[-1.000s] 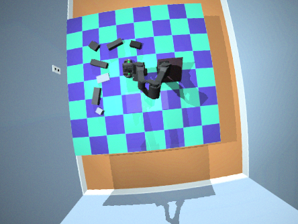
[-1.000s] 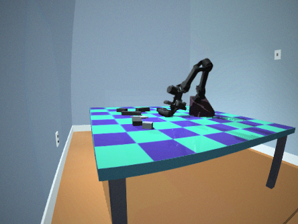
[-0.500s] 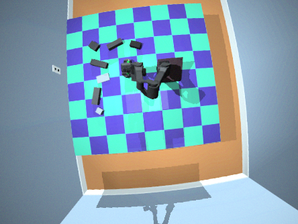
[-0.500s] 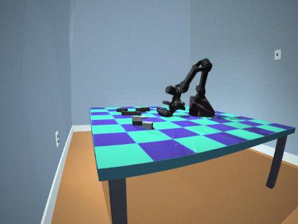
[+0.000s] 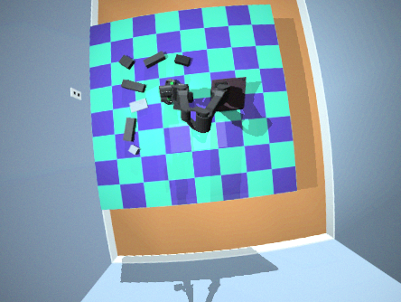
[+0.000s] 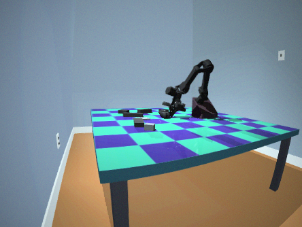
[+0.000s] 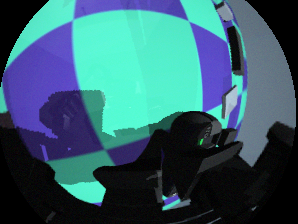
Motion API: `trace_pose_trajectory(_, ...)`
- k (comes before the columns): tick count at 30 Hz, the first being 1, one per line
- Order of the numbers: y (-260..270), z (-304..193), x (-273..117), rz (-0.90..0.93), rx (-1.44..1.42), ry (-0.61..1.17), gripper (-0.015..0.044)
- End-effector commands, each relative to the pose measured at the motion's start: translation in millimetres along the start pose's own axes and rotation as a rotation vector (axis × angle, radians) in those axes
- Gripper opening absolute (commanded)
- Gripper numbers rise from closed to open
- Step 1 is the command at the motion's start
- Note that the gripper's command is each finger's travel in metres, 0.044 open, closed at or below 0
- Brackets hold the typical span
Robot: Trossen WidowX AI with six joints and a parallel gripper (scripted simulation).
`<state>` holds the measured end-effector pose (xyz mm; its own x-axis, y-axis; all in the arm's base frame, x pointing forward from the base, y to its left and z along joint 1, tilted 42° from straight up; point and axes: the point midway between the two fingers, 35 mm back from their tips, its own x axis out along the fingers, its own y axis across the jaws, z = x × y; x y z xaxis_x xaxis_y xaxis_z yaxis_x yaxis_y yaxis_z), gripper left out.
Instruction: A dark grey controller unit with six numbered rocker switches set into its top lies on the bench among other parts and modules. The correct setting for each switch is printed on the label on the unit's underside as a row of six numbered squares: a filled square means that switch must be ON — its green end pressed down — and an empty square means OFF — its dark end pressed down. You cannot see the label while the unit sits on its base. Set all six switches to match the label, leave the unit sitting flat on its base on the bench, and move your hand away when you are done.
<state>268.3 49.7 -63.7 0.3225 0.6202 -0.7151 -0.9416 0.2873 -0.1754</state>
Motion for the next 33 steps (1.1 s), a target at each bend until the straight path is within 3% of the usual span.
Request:
trace_pose_trajectory(1,-10.3,-0.3,2.0,-0.01,-0.006,0.004,0.0)
trace_pose_trajectory(26,-29.6,0.2,7.8,-0.011,-0.007,0.004,0.0)
trace_pose_trajectory(33,10.4,-1.7,-50.4,-0.006,-0.006,0.009,0.0)
